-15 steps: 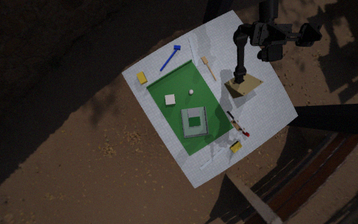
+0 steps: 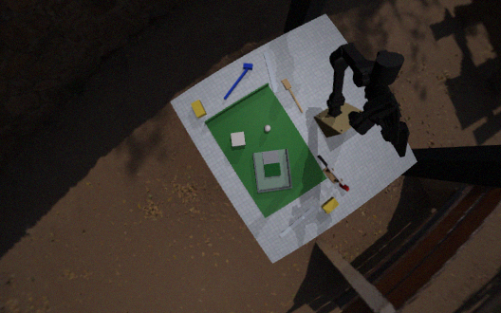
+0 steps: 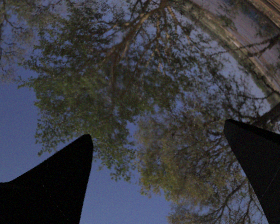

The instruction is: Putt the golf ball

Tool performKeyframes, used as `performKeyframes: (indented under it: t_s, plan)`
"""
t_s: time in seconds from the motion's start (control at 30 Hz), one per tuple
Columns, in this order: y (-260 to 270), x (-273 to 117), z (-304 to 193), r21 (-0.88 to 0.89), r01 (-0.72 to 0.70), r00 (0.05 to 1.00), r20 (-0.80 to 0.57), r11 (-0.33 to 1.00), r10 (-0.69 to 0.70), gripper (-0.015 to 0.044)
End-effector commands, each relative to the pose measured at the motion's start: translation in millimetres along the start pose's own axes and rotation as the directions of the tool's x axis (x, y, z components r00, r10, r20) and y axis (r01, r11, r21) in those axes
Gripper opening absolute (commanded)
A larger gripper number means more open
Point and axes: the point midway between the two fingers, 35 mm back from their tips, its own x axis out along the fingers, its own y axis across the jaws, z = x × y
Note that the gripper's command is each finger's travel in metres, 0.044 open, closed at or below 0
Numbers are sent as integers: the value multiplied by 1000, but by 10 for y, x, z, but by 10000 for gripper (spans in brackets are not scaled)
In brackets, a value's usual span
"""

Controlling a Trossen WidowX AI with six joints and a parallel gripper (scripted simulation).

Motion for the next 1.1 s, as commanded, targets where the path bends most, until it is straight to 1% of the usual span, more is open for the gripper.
performKeyframes:
  t_s: [0.0, 0.1, 0.17, 0.3, 0.43, 0.53, 0.6, 0.7, 0.77, 0.83, 0.9, 0.97, 1.07]
  plan:
    - [-469, 253, 424, -278, 157, 984, 127, 948, -126, 440]
    - [-838, 379, 745, -474, 304, 950, 219, 826, -224, 440]
    - [-1091, 434, 967, -585, 400, 916, 280, 706, -288, 440]
    - [-1488, 470, 1319, -715, 525, 845, 372, 462, -385, 440]
    - [-1894, 441, 1684, -791, 589, 749, 460, 162, -477, 440]
    - [-2207, 371, 1966, -813, 576, 658, 523, -85, -542, 440]
    - [-2411, 301, 2151, -811, 532, 590, 561, -244, -581, 440]
    - [-2701, 166, 2413, -791, 413, 480, 610, -452, -630, 440]
    - [-2881, 59, 2576, -770, 304, 404, 637, -561, -657, 440]
    - [-3050, -62, 2730, -747, 178, 325, 659, -641, -678, 440]
    - [-3211, -194, 2874, -722, 37, 243, 677, -691, -695, 440]
    - [-3361, -338, 3008, -698, -112, 160, 690, -708, -706, 440]
    - [-3569, -574, 3193, -663, -338, 33, 701, -668, -713, 440]
